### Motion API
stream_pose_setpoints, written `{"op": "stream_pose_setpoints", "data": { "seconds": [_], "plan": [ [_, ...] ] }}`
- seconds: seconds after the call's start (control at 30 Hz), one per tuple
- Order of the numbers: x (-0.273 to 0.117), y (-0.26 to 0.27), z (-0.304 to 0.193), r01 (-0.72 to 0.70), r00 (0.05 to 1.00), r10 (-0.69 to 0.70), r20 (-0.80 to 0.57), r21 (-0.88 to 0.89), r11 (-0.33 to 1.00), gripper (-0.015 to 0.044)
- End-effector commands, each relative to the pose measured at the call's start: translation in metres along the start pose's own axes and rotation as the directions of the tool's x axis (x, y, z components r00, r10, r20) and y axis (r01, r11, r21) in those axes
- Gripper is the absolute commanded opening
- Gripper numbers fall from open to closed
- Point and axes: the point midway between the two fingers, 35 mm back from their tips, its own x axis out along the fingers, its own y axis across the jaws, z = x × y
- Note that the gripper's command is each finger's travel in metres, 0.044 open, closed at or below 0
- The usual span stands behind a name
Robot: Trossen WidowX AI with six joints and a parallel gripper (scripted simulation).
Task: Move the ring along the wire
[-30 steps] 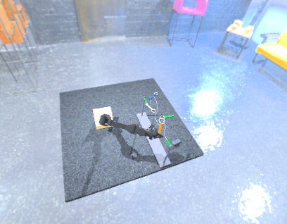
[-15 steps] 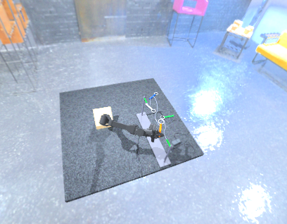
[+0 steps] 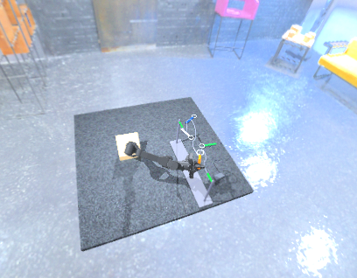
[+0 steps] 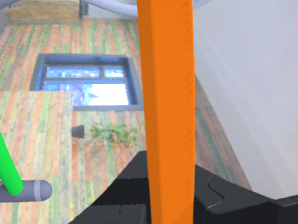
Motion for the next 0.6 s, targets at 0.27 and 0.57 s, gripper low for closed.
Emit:
{"op": "stream_pose_setpoints", "data": {
  "seconds": [0.27,0.57],
  "plan": [
    [-0.001,0.015,0.000,-0.013,1.000,0.013,-0.001,0.029,0.999,-0.0150],
    [-0.005,0.041,0.002,-0.087,0.996,0.091,-0.011,0.165,0.982,-0.0150]
  ]
}}
